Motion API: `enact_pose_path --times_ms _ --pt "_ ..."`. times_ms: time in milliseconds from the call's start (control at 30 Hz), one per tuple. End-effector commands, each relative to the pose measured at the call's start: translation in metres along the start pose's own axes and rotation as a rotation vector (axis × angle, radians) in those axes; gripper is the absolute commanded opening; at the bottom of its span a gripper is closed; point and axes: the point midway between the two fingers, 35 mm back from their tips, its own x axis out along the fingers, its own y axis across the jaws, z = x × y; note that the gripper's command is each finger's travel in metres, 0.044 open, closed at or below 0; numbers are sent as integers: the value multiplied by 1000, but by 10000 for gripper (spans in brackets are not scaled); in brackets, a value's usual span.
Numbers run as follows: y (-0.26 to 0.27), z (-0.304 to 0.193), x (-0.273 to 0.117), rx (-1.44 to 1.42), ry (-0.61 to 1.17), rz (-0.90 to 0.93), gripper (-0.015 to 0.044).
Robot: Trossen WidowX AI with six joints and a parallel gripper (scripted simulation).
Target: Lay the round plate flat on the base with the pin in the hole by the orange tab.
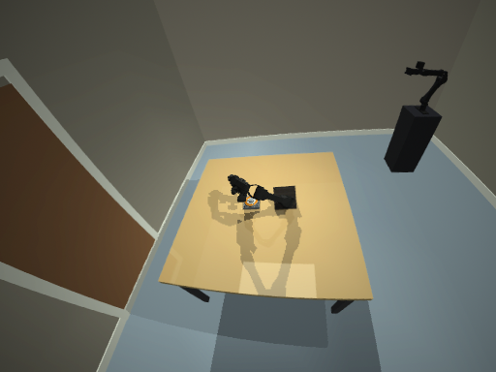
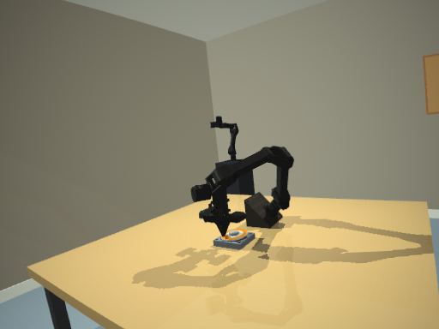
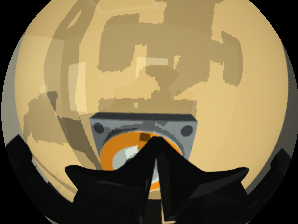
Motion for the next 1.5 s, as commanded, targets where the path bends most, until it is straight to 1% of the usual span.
enact_pose_path --times_ms 0,800,1467 --pt "7 2 1 -3 1 7 0" --pt "28 -1 -1 -2 2 8 0" --pt "49 -12 -3 -2 2 9 0"
